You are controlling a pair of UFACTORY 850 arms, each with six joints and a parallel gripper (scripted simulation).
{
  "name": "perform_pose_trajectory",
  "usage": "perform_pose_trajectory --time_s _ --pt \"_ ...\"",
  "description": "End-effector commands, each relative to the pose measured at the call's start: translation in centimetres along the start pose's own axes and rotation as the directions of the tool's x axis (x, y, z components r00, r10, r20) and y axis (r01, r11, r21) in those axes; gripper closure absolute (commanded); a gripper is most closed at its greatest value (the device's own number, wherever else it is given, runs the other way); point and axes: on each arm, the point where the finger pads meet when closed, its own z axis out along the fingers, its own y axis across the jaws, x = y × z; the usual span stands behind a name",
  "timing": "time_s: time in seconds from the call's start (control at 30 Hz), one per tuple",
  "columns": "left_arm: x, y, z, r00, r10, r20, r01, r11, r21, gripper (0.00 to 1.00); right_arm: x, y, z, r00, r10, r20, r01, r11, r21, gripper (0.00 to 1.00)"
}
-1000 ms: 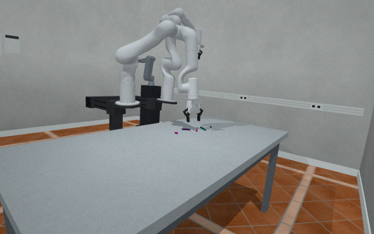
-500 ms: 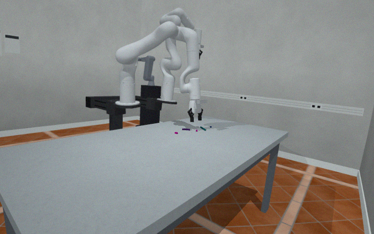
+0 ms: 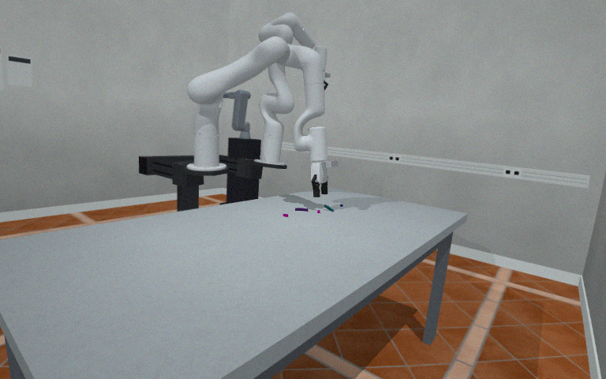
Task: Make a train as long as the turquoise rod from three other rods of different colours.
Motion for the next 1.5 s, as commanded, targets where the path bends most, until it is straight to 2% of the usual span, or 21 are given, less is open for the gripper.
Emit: perform_pose_trajectory --time_s 0.0,0.27,0.57,0.83,1.07,1.47 --pt "0.0 0.0 -0.1 1.000 0.000 -0.002 0.000 1.000 0.000 0.00 0.3 -1.0 -0.1 0.987 -0.107 0.120 0.112 0.993 -0.031 0.00" --pt "0.0 0.0 -0.1 1.000 0.000 -0.002 0.000 1.000 0.000 0.00 0.4 -2.0 0.0 0.971 -0.204 0.125 0.207 0.978 -0.013 0.00" --pt "0.0 0.0 -0.1 1.000 0.000 -0.002 0.000 1.000 0.000 0.00 0.5 -3.6 0.0 0.926 -0.354 0.129 0.355 0.935 0.018 0.00" --pt "0.0 0.0 -0.1 1.000 0.000 -0.002 0.000 1.000 0.000 0.00 0.5 -4.4 -0.1 0.894 -0.430 0.128 0.429 0.903 0.036 0.00" --pt "0.0 0.0 -0.1 1.000 0.000 -0.002 0.000 1.000 0.000 0.00 0.5 -5.6 -0.1 0.843 -0.524 0.123 0.521 0.852 0.060 0.00" --pt "0.0 0.0 -0.1 1.000 0.000 -0.002 0.000 1.000 0.000 0.00 0.5 -6.0 -0.1 0.824 -0.554 0.121 0.550 0.832 0.068 0.00"
